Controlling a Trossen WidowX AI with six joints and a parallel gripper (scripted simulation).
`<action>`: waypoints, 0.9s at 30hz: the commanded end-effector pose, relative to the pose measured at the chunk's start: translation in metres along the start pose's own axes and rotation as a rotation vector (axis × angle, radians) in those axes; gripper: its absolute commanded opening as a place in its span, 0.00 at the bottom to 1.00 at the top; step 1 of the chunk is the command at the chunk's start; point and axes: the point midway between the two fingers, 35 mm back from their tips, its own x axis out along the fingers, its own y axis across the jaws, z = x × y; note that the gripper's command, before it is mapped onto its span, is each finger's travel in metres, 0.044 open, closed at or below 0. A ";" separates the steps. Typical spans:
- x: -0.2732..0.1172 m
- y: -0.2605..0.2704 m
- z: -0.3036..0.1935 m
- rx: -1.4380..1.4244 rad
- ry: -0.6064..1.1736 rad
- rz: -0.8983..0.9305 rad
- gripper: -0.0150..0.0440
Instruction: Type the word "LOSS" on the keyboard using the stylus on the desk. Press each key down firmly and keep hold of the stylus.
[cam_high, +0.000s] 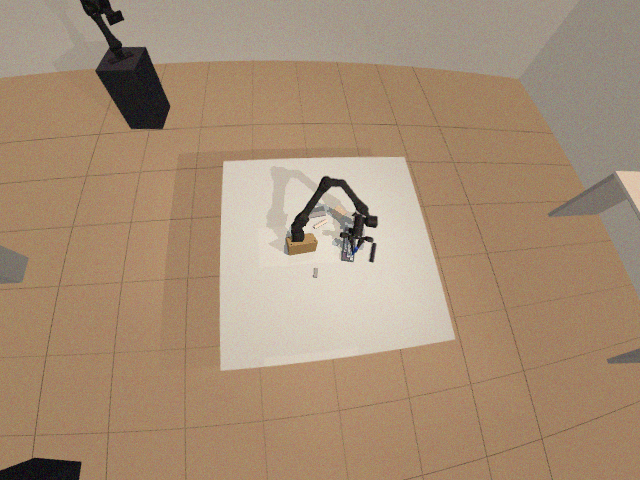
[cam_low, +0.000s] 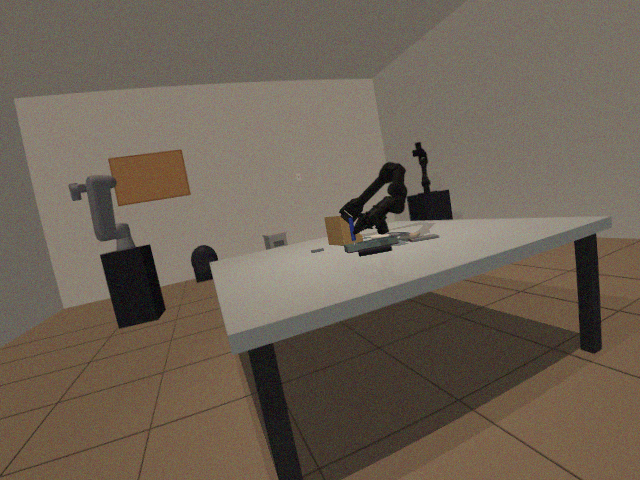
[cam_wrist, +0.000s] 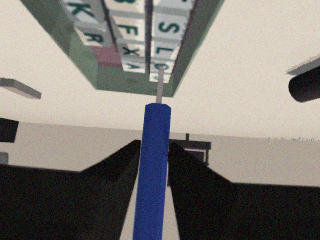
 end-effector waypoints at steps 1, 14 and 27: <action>0.002 0.001 0.002 0.005 -0.004 0.002 0.39; 0.002 0.001 0.003 0.005 -0.004 0.002 0.39; -0.016 0.000 -0.028 0.006 -0.002 0.001 0.39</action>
